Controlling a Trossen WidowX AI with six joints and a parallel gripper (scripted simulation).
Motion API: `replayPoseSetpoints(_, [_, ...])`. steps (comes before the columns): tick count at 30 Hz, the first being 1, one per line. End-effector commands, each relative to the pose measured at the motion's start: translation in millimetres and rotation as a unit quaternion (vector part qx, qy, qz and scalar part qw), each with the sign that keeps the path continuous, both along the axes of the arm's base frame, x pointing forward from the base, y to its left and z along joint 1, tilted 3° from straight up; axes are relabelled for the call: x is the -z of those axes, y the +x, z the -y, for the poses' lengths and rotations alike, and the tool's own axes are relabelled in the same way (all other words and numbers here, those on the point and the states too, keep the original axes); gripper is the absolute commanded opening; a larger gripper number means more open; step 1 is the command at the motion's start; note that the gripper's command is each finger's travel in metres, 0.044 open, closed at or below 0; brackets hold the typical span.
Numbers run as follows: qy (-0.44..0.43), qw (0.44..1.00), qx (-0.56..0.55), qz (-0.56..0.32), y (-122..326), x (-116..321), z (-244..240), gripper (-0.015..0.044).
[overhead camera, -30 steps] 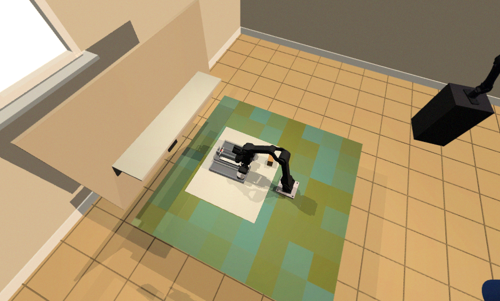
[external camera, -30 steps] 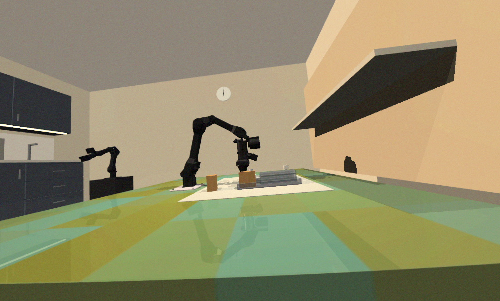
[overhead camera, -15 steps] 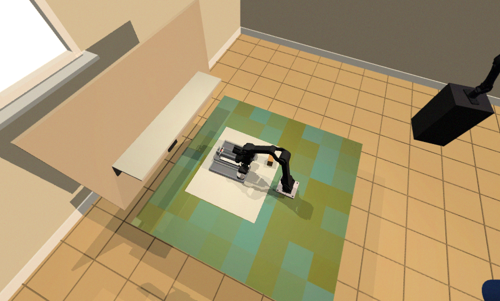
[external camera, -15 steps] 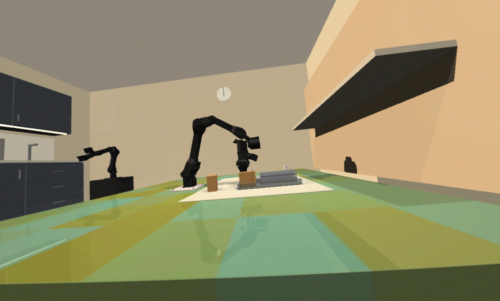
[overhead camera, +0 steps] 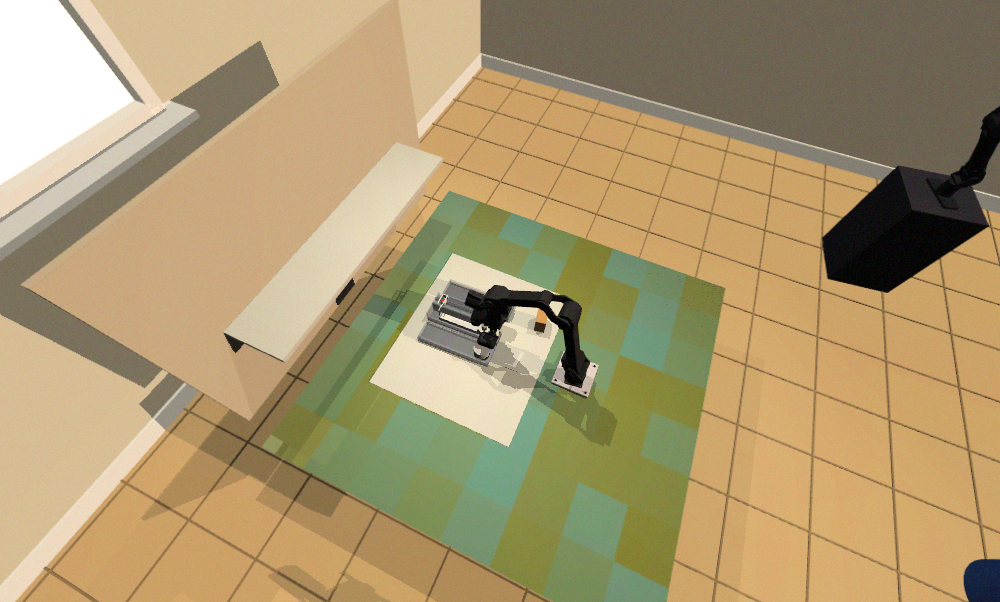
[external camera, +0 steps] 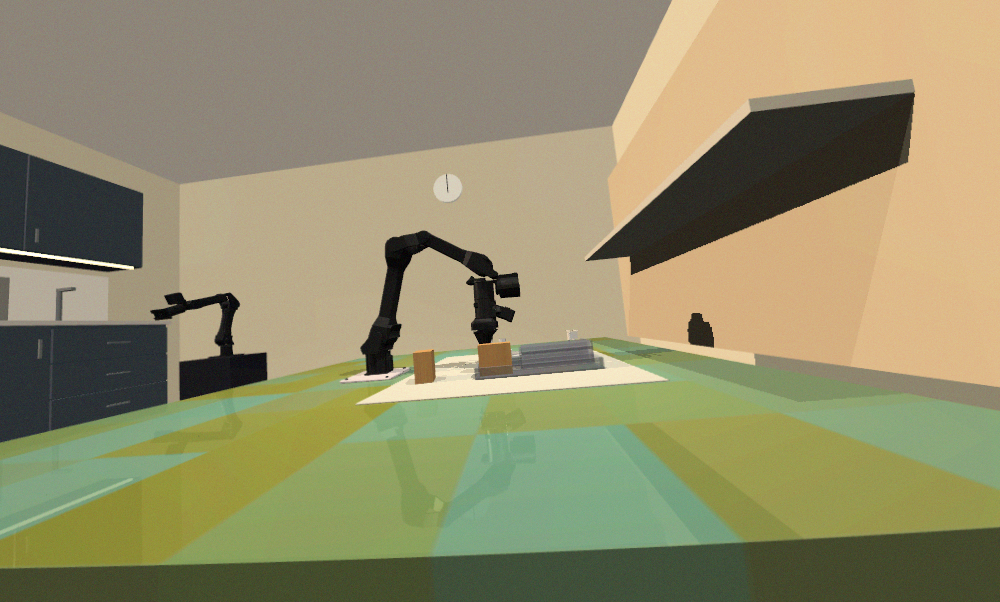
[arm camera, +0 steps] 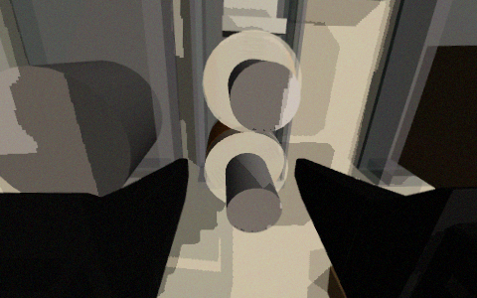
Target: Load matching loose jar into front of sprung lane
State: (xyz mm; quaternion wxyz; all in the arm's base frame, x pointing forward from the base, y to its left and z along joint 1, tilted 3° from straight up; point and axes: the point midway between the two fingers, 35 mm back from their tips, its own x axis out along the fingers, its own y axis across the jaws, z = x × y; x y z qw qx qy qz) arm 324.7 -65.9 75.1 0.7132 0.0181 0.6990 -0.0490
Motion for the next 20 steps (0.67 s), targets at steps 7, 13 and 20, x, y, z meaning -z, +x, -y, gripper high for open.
replayPoseSetpoints(7, [-0.002, 1.000, 0.001, 0.010, 3, -16, 0, 0.0284])
replayPoseSetpoints(13, [-0.002, 1.000, 0.001, 0.010, 2, -16, 0, 0.0284])
replayPoseSetpoints(20, [-0.002, 1.000, 0.001, 0.010, -16, -17, -2, 0.0284])
